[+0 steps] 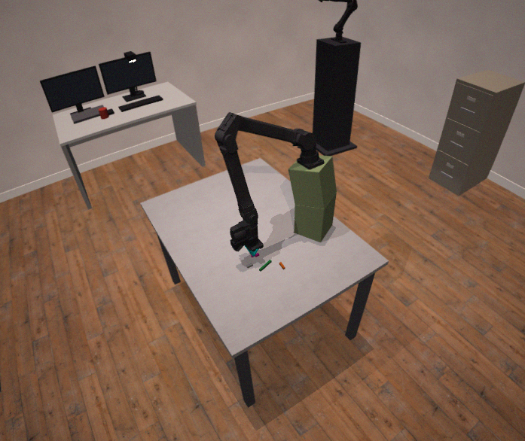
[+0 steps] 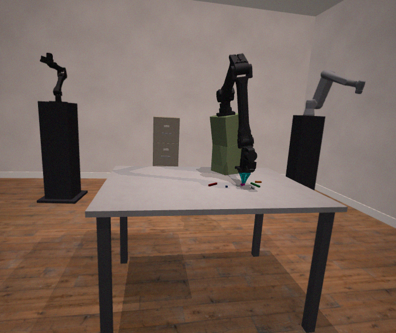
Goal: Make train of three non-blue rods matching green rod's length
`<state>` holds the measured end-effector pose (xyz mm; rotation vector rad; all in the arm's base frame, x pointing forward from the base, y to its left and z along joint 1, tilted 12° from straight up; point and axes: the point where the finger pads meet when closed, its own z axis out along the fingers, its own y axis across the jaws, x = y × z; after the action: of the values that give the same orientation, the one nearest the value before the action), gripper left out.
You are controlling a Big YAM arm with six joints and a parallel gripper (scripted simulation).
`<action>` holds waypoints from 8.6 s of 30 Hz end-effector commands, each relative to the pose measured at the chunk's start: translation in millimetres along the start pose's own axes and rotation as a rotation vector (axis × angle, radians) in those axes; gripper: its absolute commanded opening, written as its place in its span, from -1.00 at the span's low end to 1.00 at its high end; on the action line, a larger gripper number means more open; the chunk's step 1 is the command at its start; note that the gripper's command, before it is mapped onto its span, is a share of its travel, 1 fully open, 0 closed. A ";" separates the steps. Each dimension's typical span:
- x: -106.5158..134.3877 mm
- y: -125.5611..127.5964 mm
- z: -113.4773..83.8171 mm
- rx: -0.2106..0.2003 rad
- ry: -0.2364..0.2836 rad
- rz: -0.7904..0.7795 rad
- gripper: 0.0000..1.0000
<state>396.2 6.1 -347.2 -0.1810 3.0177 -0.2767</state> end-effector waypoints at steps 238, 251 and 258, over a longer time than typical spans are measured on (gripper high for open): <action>-5.8 1.8 -51.0 -0.001 -0.010 0.001 -0.53; -6.1 1.8 -88.5 -0.001 -0.012 0.001 -0.53; -2.3 2.8 -83.1 -0.001 0.000 -0.004 1.00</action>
<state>386.3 16.6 -270.6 -0.1748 3.0212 -0.2744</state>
